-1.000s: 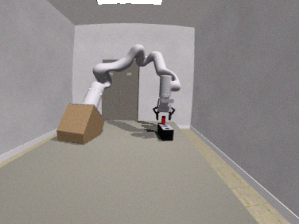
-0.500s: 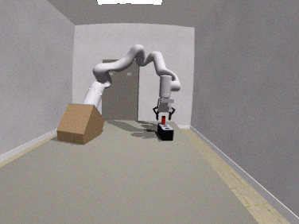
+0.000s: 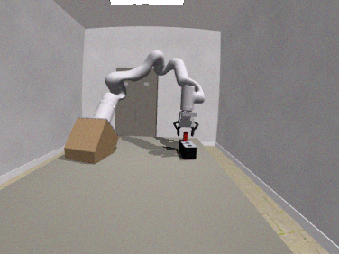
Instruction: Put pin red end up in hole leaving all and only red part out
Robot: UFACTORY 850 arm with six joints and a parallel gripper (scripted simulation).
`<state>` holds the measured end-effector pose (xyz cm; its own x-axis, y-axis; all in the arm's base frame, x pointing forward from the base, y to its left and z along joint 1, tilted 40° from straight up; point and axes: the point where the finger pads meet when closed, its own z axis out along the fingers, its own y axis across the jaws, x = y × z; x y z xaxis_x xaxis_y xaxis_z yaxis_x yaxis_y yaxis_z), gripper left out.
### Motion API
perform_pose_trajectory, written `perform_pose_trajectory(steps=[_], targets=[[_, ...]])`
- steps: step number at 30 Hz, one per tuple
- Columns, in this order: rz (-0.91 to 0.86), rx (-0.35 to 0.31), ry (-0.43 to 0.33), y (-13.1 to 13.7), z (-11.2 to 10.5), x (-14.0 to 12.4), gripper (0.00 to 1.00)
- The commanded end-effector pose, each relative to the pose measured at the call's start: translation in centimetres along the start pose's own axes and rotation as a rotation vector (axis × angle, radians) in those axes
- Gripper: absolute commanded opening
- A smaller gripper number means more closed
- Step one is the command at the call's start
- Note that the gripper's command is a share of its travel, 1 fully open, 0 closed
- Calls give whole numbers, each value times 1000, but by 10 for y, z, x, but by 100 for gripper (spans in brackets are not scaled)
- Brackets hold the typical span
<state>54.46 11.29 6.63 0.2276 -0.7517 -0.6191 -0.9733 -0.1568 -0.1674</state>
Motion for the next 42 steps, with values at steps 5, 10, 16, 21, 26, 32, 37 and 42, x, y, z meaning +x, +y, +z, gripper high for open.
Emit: perform_pose_trajectory(steps=[5,10,16,21,26,32,37,42], targets=[[0,2,1,-1,-1,0,100],[0,2,1,-1,-13,0,100],[0,2,1,-1,-13,0,100],[0,2,1,-1,-13,0,100],[0,2,1,-1,-13,0,100],[0,2,0,0,-25,0,100],[0,2,0,0,-25,0,100],[0,2,0,0,-25,0,100]])
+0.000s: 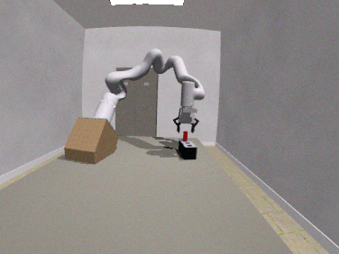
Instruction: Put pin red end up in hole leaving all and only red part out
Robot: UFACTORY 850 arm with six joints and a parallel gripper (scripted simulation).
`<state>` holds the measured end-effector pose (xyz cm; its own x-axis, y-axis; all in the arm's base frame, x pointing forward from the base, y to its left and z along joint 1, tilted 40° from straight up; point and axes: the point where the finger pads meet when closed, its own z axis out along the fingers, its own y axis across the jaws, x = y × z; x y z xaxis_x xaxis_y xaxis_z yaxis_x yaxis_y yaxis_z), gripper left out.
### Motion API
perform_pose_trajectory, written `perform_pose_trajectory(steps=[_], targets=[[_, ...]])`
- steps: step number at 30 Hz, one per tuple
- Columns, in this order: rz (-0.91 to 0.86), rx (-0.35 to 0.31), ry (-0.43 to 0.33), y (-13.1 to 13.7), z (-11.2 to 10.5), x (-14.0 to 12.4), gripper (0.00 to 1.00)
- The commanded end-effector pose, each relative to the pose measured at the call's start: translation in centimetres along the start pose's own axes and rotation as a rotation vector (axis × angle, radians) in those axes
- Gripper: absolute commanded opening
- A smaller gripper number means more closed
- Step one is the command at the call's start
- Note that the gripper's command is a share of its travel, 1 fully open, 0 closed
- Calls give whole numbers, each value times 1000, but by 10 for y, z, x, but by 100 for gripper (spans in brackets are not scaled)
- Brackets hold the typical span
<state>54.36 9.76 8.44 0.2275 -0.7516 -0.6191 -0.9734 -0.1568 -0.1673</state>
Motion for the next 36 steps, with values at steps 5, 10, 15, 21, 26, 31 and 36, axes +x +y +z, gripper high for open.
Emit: perform_pose_trajectory(steps=[5,10,15,21,26,31,36], targets=[[0,2,1,-1,-13,0,100],[0,2,1,-1,-13,0,100],[0,2,1,-1,-13,0,100],[0,2,1,0,-27,1,100],[0,2,1,0,-27,1,100],[0,2,1,0,-27,1,100],[0,1,0,0,-76,1,100]])
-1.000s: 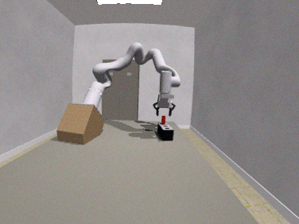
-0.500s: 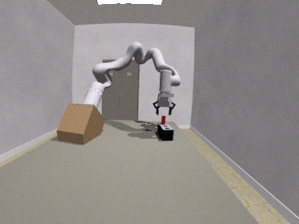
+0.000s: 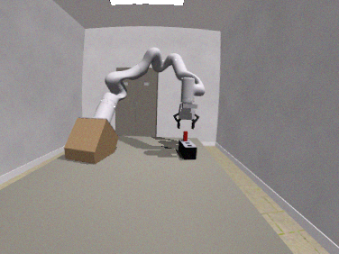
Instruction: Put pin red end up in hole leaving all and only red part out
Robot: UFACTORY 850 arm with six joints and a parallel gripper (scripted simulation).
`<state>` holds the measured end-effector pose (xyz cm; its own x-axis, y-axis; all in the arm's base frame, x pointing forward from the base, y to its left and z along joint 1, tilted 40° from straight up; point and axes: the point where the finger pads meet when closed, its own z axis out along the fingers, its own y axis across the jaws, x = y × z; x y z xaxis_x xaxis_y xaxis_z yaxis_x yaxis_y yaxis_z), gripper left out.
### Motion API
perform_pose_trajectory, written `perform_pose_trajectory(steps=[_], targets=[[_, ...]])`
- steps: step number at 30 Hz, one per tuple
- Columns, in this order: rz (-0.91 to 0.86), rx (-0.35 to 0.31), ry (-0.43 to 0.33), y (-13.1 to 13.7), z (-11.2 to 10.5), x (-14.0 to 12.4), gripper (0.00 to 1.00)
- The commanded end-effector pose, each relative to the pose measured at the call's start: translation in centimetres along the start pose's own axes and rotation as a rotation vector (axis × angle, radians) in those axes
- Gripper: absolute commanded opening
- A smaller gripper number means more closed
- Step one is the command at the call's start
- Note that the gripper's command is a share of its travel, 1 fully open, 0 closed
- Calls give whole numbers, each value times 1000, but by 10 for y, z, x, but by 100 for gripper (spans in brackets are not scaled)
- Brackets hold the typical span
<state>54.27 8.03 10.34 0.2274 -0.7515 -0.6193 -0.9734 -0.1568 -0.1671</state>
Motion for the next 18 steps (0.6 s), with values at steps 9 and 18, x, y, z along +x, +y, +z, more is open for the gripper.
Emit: perform_pose_trajectory(steps=[9,18], targets=[[-1,2,1,0,-51,0,100],[0,2,1,44,-101,22,100]])
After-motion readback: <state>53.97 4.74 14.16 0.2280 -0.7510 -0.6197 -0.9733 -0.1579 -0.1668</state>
